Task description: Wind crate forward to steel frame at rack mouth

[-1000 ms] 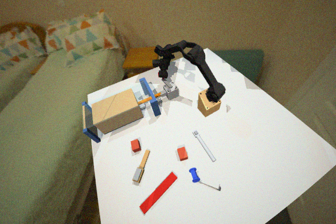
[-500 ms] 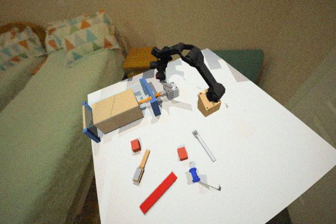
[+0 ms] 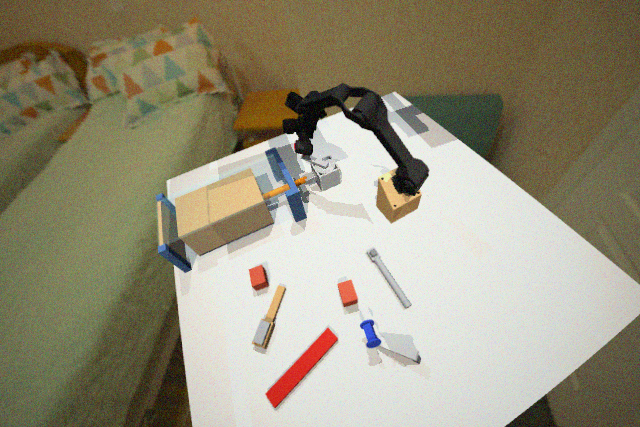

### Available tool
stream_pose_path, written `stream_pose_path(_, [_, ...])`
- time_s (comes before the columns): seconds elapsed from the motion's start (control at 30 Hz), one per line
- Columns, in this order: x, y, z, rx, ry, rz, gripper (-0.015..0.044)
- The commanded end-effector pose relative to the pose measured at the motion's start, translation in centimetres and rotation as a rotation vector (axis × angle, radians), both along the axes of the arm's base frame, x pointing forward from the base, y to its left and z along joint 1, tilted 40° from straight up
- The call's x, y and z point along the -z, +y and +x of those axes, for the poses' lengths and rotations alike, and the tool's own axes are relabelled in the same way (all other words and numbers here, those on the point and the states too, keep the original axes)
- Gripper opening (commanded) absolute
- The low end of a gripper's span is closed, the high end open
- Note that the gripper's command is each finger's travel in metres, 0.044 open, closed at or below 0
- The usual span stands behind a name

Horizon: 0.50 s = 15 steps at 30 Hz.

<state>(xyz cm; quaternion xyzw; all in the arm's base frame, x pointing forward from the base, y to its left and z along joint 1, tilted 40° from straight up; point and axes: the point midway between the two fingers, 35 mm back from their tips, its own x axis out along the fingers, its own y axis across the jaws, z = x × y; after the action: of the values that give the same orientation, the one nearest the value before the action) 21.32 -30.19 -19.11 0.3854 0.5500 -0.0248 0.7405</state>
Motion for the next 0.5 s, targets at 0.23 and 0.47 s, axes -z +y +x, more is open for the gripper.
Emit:
stream_pose_path(0.23, [-0.9,1.6,2.2,-0.012,-0.027,0.023,0.0000])
stream_pose_path(0.47, [-1.2,2.0,2.7,-0.012,-0.027,0.024,0.0000])
